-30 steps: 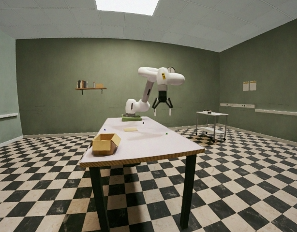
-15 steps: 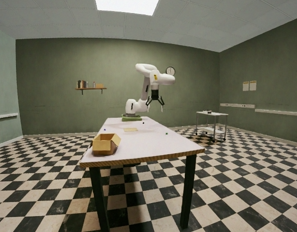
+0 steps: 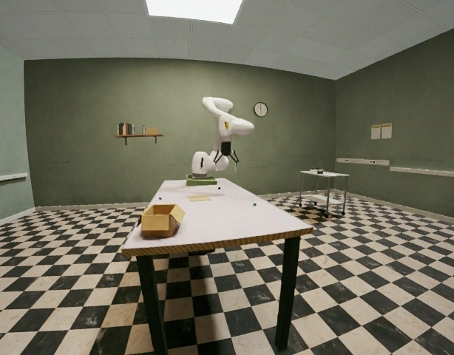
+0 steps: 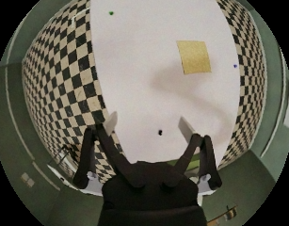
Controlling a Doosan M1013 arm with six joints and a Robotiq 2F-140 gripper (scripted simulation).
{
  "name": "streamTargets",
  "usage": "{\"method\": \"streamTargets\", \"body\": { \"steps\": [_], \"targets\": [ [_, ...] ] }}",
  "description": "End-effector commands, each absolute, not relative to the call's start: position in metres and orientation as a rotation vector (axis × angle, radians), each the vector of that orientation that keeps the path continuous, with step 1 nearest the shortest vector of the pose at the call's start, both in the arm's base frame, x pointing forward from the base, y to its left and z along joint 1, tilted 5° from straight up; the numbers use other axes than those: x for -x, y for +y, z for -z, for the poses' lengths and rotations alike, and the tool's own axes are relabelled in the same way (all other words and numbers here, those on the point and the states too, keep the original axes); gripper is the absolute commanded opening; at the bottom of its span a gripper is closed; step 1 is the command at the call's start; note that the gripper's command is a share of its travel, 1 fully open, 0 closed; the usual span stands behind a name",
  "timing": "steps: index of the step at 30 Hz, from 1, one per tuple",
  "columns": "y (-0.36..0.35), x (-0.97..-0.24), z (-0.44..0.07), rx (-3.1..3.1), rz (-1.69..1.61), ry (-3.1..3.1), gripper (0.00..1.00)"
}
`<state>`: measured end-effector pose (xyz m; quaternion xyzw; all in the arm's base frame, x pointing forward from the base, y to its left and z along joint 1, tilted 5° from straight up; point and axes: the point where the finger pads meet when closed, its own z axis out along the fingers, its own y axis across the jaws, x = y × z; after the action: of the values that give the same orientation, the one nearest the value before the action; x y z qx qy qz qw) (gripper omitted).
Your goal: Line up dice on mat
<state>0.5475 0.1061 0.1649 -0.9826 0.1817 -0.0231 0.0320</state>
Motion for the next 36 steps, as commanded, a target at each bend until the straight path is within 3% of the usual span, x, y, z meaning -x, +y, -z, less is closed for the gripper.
{"method": "streamTargets", "body": {
  "steps": [1,11,27,36],
  "targets": [
    [0.101,-0.48,-0.151,3.012,0.082,0.614,1.0],
    [0.094,-0.397,-0.122,2.997,0.08,0.683,1.0],
    [0.094,-0.395,-0.121,2.995,0.08,0.692,1.0],
    [0.094,-0.396,-0.115,2.872,0.065,1.079,1.0]
  ]
}}
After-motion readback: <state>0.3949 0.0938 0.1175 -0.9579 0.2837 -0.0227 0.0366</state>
